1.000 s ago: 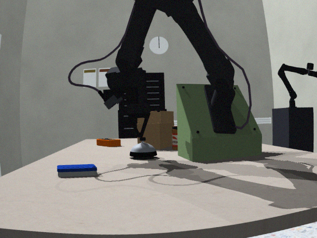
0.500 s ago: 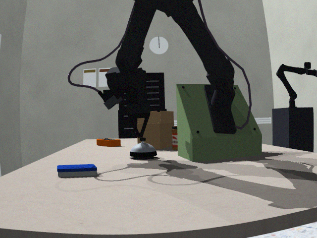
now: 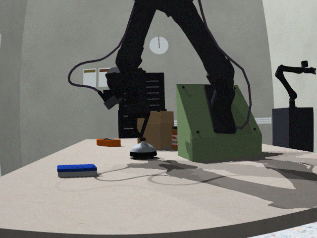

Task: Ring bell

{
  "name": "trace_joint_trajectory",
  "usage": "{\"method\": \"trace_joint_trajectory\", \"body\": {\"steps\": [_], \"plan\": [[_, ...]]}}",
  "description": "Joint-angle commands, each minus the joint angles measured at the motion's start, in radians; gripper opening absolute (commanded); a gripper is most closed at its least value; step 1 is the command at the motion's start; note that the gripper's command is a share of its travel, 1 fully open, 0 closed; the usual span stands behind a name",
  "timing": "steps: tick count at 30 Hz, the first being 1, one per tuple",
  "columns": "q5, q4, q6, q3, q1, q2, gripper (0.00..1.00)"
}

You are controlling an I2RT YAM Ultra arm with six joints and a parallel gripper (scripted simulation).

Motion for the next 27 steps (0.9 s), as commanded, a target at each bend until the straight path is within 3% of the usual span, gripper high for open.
{"method": "trace_joint_trajectory", "body": {"steps": [1, 27], "plan": [[-0.020, 0.053, 0.010, -0.029, -0.006, 0.004, 0.00], [-0.023, 0.067, 0.017, -0.034, 0.005, 0.015, 0.00]]}}
